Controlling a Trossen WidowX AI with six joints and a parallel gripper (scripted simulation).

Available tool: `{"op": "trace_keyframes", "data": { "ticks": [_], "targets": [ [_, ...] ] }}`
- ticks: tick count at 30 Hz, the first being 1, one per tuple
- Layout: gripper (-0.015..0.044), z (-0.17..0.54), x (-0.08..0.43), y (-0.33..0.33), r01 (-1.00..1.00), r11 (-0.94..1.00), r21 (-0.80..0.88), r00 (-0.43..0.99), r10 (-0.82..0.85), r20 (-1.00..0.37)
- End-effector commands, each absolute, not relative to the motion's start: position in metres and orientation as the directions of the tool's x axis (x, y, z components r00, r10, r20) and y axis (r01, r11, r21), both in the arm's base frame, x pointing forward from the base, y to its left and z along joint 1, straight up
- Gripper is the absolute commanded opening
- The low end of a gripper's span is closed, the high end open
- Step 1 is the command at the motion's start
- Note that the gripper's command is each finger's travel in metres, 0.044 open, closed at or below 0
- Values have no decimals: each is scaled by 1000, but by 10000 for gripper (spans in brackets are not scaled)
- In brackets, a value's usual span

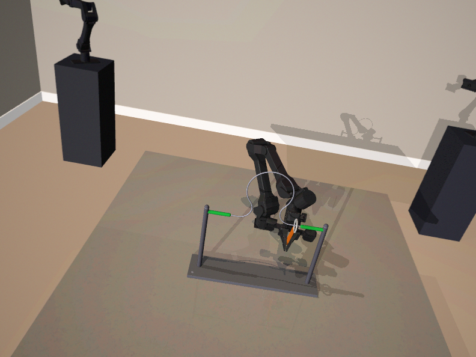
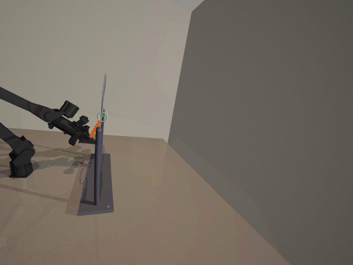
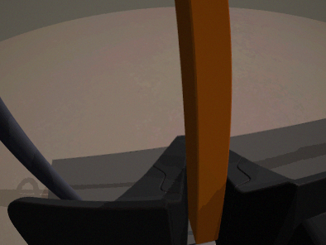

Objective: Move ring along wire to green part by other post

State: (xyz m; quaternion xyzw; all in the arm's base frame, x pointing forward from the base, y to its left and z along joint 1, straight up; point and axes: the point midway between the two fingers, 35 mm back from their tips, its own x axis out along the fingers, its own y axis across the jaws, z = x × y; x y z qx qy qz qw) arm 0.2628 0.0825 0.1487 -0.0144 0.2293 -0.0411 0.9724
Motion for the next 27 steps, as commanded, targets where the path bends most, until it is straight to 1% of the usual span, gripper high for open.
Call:
{"op": "trace_keyframes", "data": {
  "ticks": [1, 27],
  "targets": [
    [-150, 149, 263, 88, 78, 996, -41, 891, -88, -445],
    [-150, 149, 262, 114, 79, 996, -37, 893, -87, -442]
  ]
}}
